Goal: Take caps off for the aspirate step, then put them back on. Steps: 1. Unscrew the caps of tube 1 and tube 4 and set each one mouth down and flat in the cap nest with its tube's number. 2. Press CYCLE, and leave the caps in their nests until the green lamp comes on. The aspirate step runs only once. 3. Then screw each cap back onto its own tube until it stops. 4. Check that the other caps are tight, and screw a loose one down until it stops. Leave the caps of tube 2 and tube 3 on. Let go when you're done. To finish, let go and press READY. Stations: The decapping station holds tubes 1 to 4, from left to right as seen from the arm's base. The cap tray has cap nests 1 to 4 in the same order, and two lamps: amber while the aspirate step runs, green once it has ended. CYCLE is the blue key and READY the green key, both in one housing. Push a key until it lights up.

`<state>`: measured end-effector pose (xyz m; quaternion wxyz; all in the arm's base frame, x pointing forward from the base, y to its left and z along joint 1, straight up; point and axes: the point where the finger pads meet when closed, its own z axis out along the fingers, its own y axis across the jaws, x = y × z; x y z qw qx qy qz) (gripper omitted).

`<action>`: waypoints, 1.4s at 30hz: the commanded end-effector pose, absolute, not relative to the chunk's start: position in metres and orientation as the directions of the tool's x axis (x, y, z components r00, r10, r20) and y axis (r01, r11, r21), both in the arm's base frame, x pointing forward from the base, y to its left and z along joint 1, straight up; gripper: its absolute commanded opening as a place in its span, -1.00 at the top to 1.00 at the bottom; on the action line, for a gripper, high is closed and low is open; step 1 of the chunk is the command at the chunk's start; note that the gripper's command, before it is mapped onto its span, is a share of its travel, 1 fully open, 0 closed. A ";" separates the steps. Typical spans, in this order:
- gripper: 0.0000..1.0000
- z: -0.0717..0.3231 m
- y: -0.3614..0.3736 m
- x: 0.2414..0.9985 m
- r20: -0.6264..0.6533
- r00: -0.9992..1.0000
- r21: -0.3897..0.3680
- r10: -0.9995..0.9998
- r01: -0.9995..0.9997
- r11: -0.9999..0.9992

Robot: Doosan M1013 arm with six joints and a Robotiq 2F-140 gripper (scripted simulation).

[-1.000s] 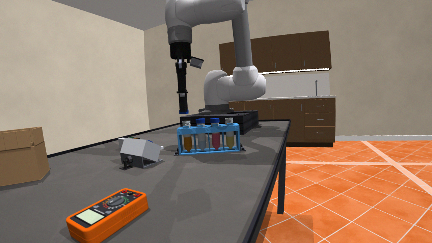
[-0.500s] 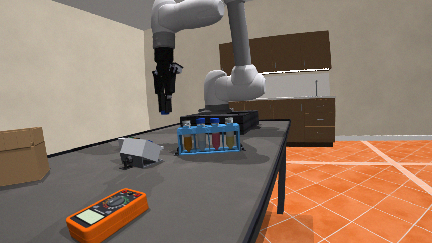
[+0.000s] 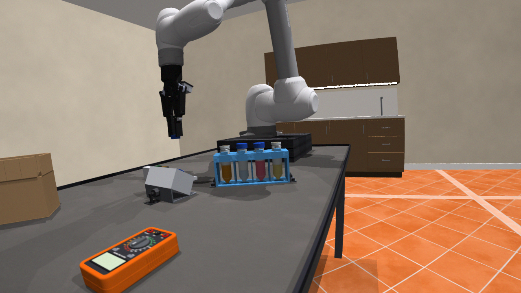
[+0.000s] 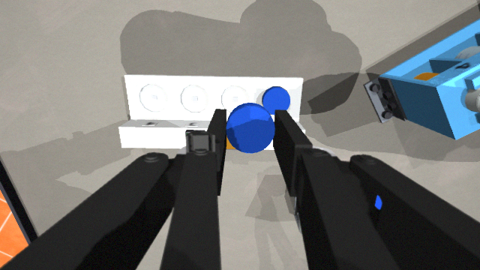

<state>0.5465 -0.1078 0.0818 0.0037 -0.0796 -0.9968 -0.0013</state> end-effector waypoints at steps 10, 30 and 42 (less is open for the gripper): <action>0.41 0.082 -0.191 0.540 0.006 -0.987 0.003 0.158 0.158 0.987; 0.41 0.037 -0.224 0.537 0.006 -0.987 0.003 0.158 0.158 0.987; 0.41 -0.013 -0.224 0.536 0.006 -0.987 0.003 0.158 0.158 0.987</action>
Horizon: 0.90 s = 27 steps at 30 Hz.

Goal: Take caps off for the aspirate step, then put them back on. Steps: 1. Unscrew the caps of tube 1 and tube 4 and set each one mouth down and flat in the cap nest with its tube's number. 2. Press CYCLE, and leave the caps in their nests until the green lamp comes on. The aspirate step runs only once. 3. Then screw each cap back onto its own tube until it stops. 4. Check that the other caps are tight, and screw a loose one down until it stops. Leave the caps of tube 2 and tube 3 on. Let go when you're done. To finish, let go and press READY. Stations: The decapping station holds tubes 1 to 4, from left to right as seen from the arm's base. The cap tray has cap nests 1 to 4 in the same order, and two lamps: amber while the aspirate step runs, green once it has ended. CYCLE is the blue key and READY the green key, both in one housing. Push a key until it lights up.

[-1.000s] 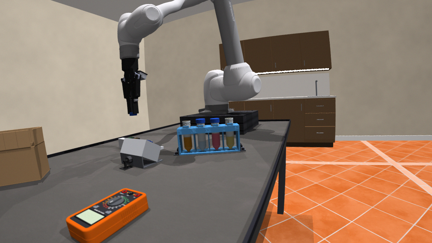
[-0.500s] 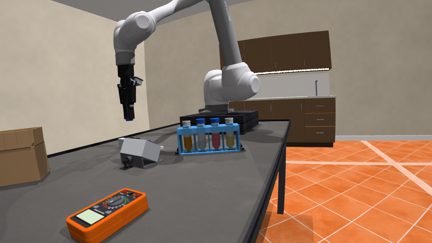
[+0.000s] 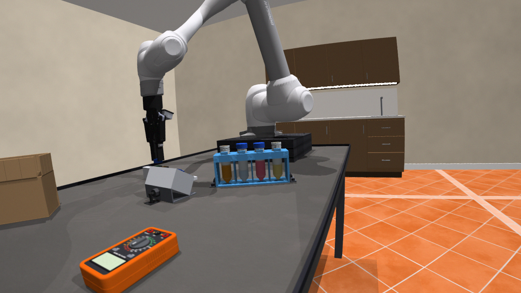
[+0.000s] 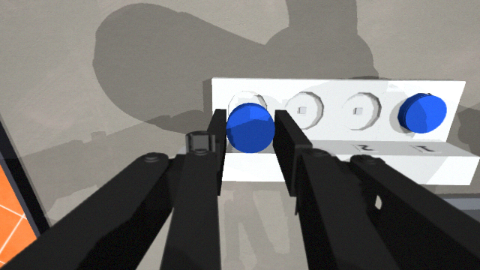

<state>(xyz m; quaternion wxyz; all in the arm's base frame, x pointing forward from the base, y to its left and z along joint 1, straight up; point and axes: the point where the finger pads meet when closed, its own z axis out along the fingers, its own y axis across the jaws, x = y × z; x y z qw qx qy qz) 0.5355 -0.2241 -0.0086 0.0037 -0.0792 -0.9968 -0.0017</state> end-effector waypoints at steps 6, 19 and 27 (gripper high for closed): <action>0.41 -0.043 -0.224 0.536 0.006 -0.987 0.003 0.158 0.158 0.987; 0.41 -0.047 -0.224 0.536 0.006 -0.987 0.003 0.158 0.158 0.987; 0.41 -0.051 -0.224 0.536 0.006 -0.987 0.003 0.158 0.158 0.987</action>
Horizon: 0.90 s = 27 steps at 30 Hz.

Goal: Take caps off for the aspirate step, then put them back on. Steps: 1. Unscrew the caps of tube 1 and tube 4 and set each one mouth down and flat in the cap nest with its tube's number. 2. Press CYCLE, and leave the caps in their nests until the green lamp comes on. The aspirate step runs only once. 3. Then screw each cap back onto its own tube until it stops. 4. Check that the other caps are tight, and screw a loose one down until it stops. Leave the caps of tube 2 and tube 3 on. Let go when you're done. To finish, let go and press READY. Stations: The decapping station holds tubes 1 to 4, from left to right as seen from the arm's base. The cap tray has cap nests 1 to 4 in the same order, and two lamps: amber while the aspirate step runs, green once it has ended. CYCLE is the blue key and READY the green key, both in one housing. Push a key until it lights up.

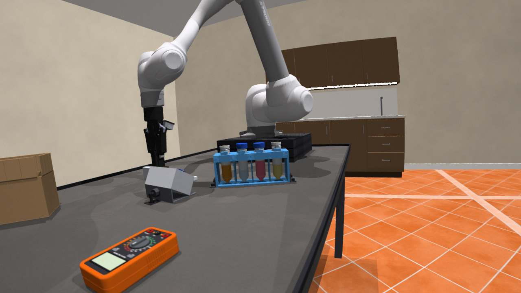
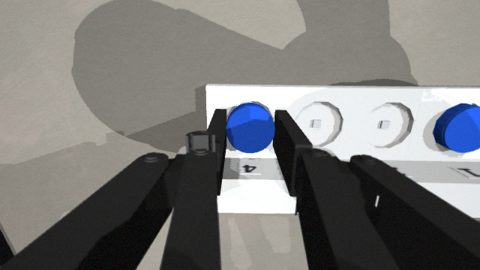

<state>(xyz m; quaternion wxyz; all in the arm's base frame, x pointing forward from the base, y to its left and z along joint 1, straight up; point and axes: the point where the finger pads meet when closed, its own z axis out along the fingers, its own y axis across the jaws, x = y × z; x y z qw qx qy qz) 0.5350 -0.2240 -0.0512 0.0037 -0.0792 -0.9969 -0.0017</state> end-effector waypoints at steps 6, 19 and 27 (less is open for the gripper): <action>0.41 -0.053 -0.224 0.536 0.006 -0.987 0.003 0.158 0.158 0.987; 0.27 -0.056 -0.224 0.535 0.006 -0.987 0.003 0.158 0.158 0.987; 0.27 -0.056 -0.224 0.535 0.006 -0.987 0.003 0.158 0.158 0.987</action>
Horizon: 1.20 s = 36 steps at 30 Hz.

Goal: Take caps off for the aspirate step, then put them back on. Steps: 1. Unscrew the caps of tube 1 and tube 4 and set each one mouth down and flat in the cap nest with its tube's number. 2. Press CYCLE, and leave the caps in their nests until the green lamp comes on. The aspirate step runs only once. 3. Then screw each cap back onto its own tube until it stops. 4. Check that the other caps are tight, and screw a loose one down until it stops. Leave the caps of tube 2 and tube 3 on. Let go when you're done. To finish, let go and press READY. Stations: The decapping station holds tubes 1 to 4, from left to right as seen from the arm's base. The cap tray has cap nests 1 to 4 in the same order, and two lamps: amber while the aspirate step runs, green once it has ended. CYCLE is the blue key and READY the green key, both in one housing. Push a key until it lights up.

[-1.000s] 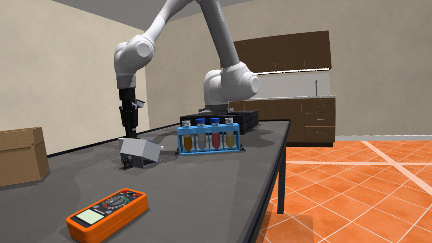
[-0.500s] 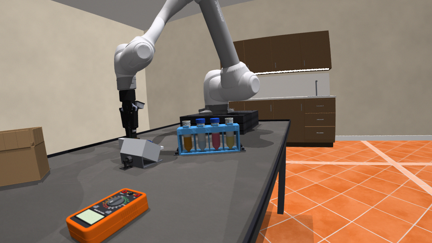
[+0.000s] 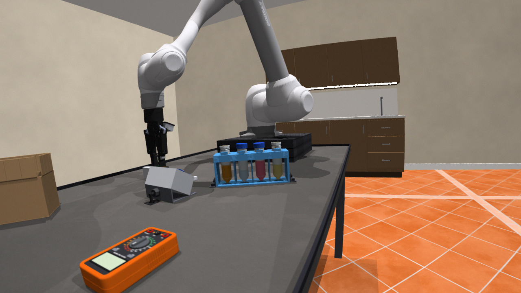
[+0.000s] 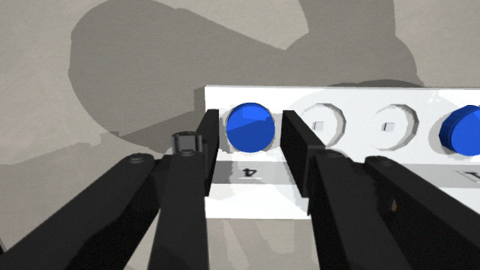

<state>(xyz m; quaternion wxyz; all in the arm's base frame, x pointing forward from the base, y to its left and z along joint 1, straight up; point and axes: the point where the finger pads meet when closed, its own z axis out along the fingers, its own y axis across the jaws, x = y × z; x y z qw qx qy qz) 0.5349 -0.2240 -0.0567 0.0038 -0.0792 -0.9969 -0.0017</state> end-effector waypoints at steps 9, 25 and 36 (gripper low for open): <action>0.27 -0.021 -0.224 0.536 0.006 -0.987 0.003 0.158 0.158 0.987; 0.27 0.049 -0.225 0.536 0.006 -0.987 0.003 0.158 0.158 0.987; 0.27 0.082 -0.225 0.536 0.006 -0.987 0.003 0.158 0.158 0.987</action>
